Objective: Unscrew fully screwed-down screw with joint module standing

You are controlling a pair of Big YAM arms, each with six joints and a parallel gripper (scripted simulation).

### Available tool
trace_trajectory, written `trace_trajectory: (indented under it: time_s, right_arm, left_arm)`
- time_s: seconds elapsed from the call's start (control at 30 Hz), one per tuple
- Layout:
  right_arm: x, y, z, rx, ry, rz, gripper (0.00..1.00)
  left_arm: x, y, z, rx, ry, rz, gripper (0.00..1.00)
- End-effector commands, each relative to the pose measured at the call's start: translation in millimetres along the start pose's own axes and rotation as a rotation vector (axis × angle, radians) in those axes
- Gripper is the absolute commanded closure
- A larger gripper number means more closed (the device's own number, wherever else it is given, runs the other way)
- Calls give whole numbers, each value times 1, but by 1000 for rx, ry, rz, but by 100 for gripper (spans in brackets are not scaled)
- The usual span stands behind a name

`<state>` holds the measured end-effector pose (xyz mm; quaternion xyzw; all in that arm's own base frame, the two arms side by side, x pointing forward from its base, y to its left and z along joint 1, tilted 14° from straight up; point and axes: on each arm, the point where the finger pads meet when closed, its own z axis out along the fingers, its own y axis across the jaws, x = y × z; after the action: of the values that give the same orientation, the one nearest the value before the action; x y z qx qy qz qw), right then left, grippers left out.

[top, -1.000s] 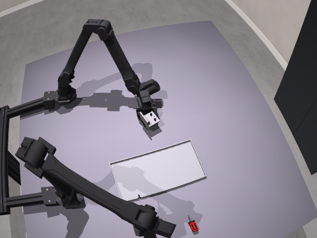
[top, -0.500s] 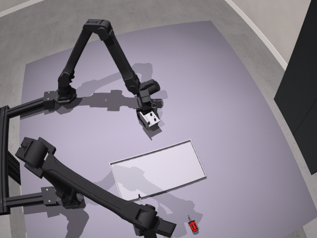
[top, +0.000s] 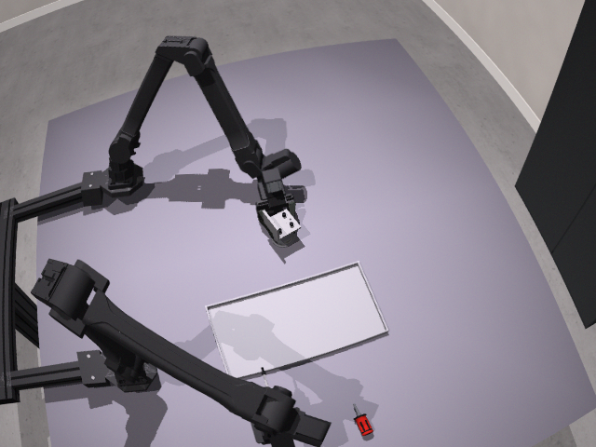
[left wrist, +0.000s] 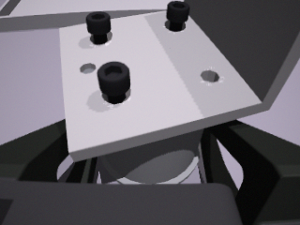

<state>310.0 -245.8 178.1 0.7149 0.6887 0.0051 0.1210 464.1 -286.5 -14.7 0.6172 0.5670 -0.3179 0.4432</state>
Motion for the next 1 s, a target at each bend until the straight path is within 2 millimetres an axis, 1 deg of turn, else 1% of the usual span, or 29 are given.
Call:
trace_trajectory:
  time_s: [0.0,0.03,0.07,0.17,0.23,0.33,0.4,0.43,0.47,0.57,0.6,0.63,0.73,0.8,0.87,0.9,0.97]
  right_arm:
    - [-16,23,-29,-79,-55,3,58]
    - [-7,11,-5,-32,-21,1,58]
    - [-2,4,7,-8,-4,1,58]
    - [-3,4,14,-8,-4,1,58]
    - [-7,10,12,-21,-14,1,58]
    - [-4,3,24,-8,-5,1,58]
    - [-9,9,21,-25,-17,1,58]
    - [-15,17,6,-57,-41,2,58]
    - [-16,18,1,-68,-49,2,58]
    - [-16,18,1,-67,-49,2,58]
    - [-8,9,21,-28,-20,1,58]
    - [-4,3,33,-7,-5,1,58]
    - [-5,2,39,-7,-5,1,58]
    - [-10,8,38,-21,-15,1,58]
    - [-5,2,47,-7,-5,1,58]
    - [-5,1,49,-7,-5,2,58]
    - [-11,8,48,-21,-16,2,58]
  left_arm:
    - [3,13,1,-18,-4,17,41]
    - [3,13,1,-18,-4,17,41]
    - [3,13,1,-18,-4,17,41]
    - [3,13,1,-18,-4,17,41]
    - [3,13,1,-18,-4,17,41]
    - [3,13,1,-18,-4,17,41]
    - [3,13,1,-18,-4,17,41]
    - [3,13,1,-18,-4,17,41]
    - [3,13,1,-18,-4,17,41]
    - [3,13,1,-18,-4,17,41]
    - [3,13,1,-18,-4,17,41]
    - [3,13,1,-18,-4,17,41]
    - [3,13,1,-18,-4,17,41]
    - [3,13,1,-18,-4,17,41]
    - [3,13,1,-18,-4,17,41]
    - [3,13,1,-18,-4,17,41]
    - [3,13,1,-18,-4,17,41]
